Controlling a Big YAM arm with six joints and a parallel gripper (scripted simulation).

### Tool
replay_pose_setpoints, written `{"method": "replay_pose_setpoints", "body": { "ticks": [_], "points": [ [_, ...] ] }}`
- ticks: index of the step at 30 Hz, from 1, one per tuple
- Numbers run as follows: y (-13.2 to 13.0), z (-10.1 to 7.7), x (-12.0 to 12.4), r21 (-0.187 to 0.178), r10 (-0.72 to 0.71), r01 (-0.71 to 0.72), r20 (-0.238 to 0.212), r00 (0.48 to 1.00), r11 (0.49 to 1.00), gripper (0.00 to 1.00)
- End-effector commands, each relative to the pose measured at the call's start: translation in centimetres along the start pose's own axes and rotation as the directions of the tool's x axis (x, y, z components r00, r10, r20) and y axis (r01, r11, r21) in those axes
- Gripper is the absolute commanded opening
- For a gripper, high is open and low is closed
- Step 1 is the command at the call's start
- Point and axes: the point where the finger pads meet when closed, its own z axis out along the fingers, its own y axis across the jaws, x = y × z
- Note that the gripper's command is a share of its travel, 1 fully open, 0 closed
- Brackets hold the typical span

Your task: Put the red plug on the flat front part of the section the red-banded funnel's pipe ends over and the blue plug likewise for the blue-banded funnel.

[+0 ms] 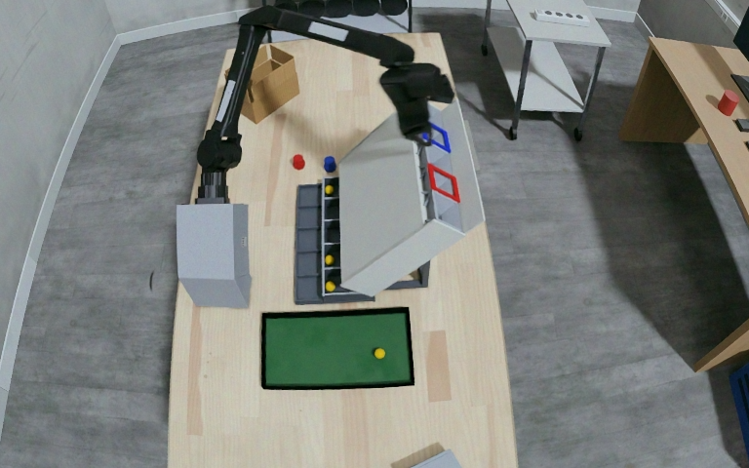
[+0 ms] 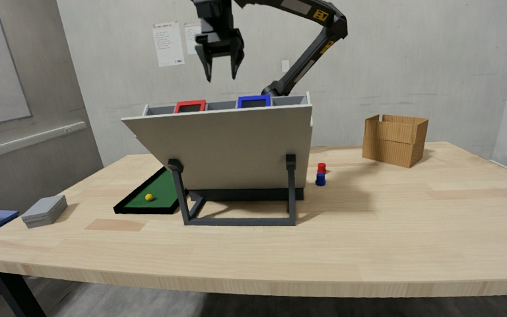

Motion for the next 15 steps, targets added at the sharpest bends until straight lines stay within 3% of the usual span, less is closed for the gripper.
{"method": "replay_pose_setpoints", "body": {
  "ticks": [1,8,15],
  "points": [
    [-0.2,-3.7,2.4,0.014,-0.034,0.033,0.042,0.999,0.999,0.59],
    [-0.5,-5.9,9.5,0.014,-0.033,0.033,0.041,0.999,0.999,0.59],
    [-0.5,-6.2,10.1,0.014,-0.033,0.033,0.040,0.999,0.999,0.59]
  ]
}}
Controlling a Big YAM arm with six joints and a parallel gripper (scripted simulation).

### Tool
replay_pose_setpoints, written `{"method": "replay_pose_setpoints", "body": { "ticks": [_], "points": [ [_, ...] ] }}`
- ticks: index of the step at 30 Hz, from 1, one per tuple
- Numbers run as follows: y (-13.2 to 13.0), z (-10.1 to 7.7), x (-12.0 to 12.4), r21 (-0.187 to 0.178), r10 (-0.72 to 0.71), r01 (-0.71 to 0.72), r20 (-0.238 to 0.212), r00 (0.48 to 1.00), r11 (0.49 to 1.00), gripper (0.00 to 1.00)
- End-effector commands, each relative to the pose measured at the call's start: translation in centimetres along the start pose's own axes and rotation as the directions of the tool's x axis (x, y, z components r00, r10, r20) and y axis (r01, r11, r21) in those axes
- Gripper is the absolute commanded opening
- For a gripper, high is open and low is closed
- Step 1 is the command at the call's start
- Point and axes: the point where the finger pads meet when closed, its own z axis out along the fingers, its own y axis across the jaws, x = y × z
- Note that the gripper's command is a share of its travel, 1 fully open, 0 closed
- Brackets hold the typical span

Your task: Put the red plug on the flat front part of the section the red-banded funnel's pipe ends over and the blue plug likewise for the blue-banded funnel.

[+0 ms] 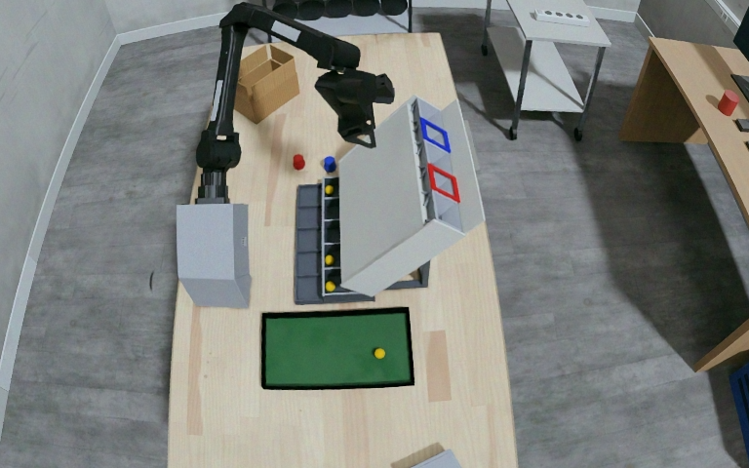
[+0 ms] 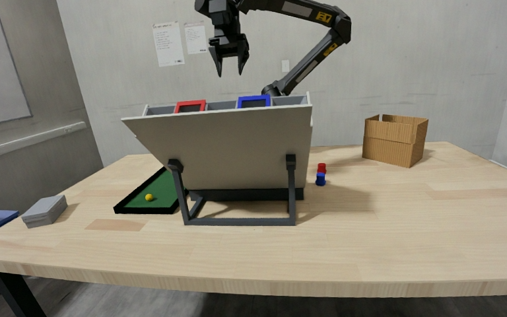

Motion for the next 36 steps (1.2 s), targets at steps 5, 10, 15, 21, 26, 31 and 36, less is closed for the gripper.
{"method": "replay_pose_setpoints", "body": {
  "ticks": [5,10,15,21,26,31,36],
  "points": [
    [0.2,-0.8,0.3,0.003,-0.049,0.049,0.004,0.999,0.999,0.59],
    [0.2,-1.1,0.8,0.004,-0.049,0.049,0.003,0.999,0.999,0.59],
    [0.1,-0.3,3.7,0.004,-0.048,0.048,-0.075,0.996,0.999,0.59],
    [-0.3,1.1,9.4,0.005,-0.046,0.048,-0.228,0.972,0.999,0.59],
    [-0.5,2.3,14.2,0.006,-0.043,0.048,-0.352,0.935,0.999,0.59],
    [-0.6,2.6,15.4,0.006,-0.042,0.048,-0.382,0.923,0.999,0.59],
    [-0.6,2.7,16.0,0.006,-0.042,0.048,-0.396,0.917,0.999,0.59]
  ]
}}
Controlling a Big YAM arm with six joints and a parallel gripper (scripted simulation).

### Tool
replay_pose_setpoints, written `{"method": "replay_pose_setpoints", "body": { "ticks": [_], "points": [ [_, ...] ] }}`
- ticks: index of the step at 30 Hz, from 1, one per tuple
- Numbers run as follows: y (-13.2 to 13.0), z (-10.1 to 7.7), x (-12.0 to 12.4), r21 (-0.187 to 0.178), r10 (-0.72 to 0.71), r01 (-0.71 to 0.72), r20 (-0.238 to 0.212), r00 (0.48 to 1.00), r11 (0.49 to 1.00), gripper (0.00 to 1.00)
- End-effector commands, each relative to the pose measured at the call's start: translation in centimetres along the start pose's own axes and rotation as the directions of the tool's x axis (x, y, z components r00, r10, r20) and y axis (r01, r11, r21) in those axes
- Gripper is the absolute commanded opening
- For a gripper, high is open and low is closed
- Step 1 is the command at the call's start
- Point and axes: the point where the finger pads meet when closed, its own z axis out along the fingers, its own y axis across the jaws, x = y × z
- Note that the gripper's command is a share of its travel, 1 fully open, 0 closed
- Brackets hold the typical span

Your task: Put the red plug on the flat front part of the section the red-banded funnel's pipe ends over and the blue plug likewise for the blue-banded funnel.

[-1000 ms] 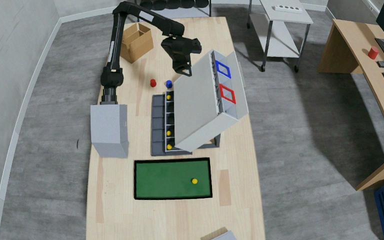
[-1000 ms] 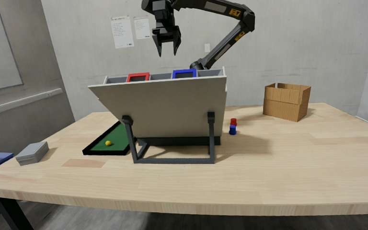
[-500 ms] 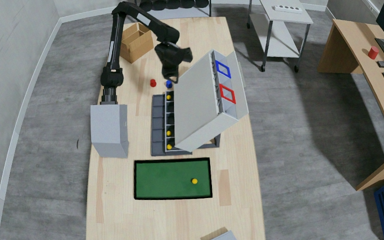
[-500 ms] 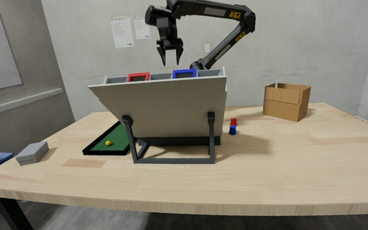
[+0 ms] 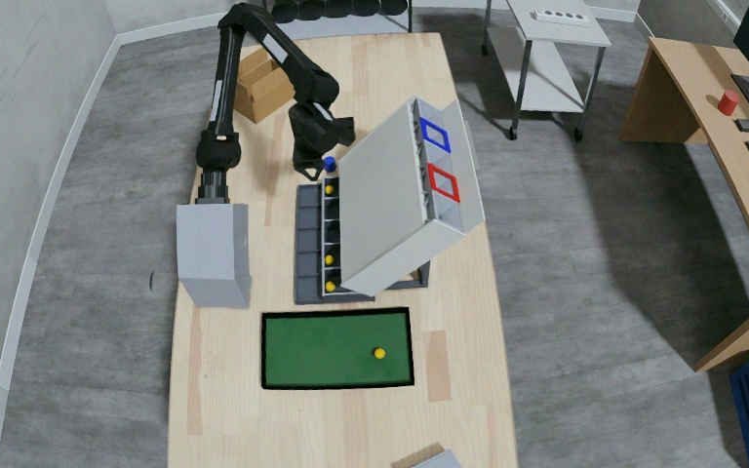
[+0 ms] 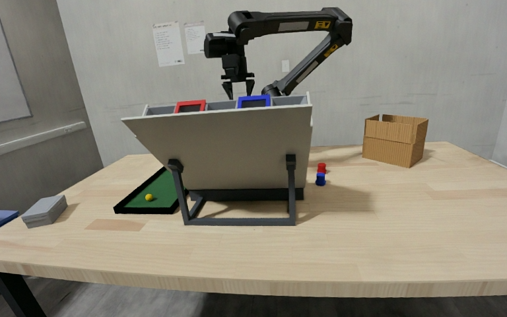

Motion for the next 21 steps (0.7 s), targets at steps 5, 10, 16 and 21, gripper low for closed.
{"method": "replay_pose_setpoints", "body": {
  "ticks": [5,10,16,21],
  "points": [
    [0.33,0.13,0.26,0.010,-0.035,0.035,-0.019,0.999,0.999,0.59],
    [0.33,0.33,0.56,0.010,-0.035,0.035,-0.028,0.999,0.999,0.59],
    [-0.24,-0.12,0.29,0.014,-0.016,0.016,-0.008,1.000,1.000,0.59],
    [-0.24,-0.12,0.29,0.014,-0.016,0.016,-0.008,1.000,1.000,0.59]
  ]
}}
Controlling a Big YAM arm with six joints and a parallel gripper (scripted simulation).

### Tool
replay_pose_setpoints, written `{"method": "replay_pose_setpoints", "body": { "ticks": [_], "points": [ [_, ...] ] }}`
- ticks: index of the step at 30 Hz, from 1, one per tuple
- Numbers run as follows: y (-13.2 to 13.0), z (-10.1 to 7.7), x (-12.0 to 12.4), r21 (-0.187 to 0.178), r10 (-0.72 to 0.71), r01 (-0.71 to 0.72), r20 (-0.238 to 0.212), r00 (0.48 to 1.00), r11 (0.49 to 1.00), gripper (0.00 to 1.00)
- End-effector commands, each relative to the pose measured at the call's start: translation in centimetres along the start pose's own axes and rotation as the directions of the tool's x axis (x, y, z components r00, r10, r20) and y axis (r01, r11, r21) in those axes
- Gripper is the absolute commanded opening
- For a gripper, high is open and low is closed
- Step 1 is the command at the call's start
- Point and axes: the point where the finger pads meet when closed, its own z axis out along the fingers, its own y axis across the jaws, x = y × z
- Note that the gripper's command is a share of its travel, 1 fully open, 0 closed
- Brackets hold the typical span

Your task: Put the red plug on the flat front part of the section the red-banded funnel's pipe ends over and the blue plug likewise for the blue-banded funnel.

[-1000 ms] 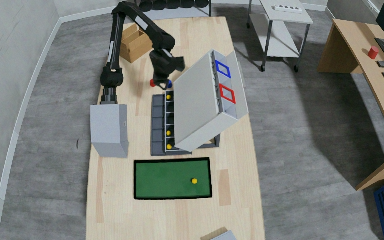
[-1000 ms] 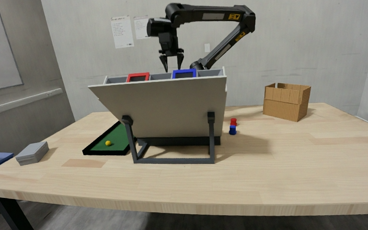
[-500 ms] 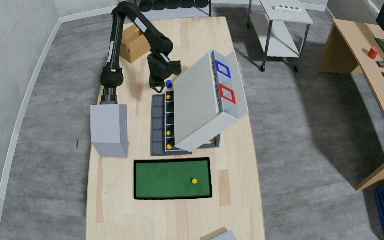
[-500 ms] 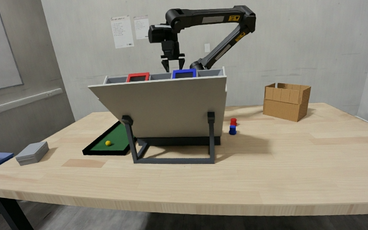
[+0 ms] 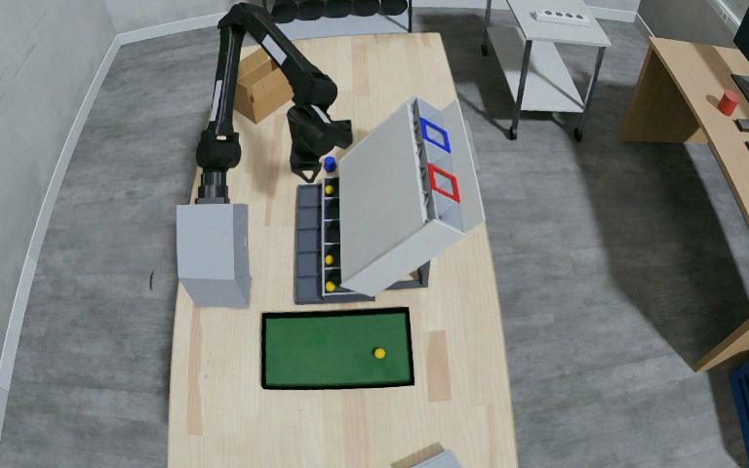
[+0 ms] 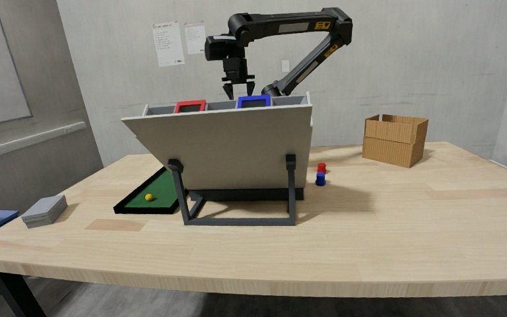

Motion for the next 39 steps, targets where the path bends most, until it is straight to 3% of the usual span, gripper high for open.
{"method": "replay_pose_setpoints", "body": {
  "ticks": [1,23,24,39],
  "points": [
    [-0.23,-0.72,-0.63,0.014,-0.010,0.010,0.019,1.000,1.000,0.59],
    [-0.21,-0.56,-0.46,0.012,-0.010,0.009,0.014,1.000,1.000,0.59],
    [-0.21,-0.56,-0.46,0.012,-0.010,0.009,0.014,1.000,1.000,0.80],
    [-0.21,-0.56,-0.46,0.012,-0.010,0.009,0.014,1.000,1.000,0.80]
  ]
}}
